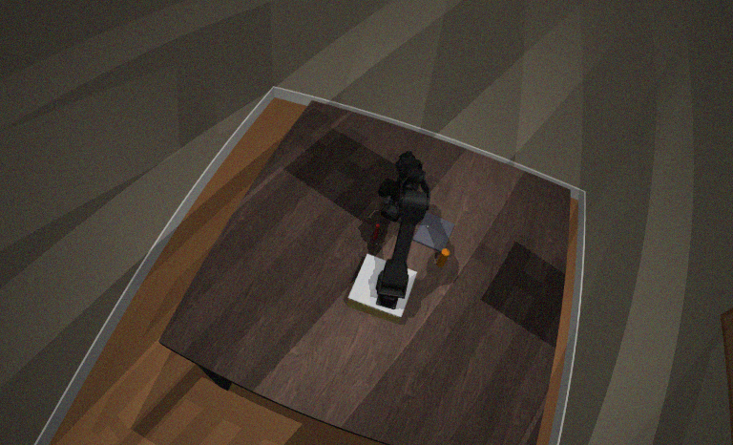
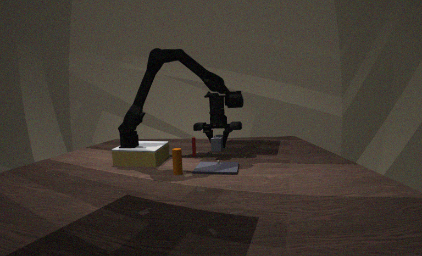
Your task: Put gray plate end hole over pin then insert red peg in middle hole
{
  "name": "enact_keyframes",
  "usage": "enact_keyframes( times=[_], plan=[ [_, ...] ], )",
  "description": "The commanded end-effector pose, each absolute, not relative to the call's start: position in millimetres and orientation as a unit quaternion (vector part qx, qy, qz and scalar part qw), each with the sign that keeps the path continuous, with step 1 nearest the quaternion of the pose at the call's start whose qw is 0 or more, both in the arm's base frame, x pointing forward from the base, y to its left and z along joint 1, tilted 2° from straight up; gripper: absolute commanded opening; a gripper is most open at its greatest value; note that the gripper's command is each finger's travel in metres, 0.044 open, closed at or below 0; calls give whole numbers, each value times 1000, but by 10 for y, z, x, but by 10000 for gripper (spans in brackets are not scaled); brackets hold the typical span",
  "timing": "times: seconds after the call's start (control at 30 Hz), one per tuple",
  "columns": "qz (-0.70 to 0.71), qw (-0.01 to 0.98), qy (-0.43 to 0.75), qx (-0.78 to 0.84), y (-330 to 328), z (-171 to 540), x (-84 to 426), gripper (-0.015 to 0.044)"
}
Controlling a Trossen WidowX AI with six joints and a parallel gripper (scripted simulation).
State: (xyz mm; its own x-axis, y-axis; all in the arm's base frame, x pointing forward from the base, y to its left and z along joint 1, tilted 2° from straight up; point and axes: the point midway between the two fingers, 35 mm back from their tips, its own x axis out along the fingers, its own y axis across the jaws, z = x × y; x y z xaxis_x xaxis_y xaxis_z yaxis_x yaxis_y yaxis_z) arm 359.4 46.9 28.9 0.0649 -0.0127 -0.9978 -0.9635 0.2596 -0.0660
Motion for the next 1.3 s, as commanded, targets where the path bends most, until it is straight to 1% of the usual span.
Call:
enact_keyframes(
  times=[0.0,0.83,1.03,1.27],
  plan=[
    [410,579,544,-448,488,459,3628,0],
    [409,571,555,-445,537,1240,3538,0],
    [408,572,556,-445,518,1252,3536,0],
    [401,577,561,-438,316,1152,3567,0]
  ],
)
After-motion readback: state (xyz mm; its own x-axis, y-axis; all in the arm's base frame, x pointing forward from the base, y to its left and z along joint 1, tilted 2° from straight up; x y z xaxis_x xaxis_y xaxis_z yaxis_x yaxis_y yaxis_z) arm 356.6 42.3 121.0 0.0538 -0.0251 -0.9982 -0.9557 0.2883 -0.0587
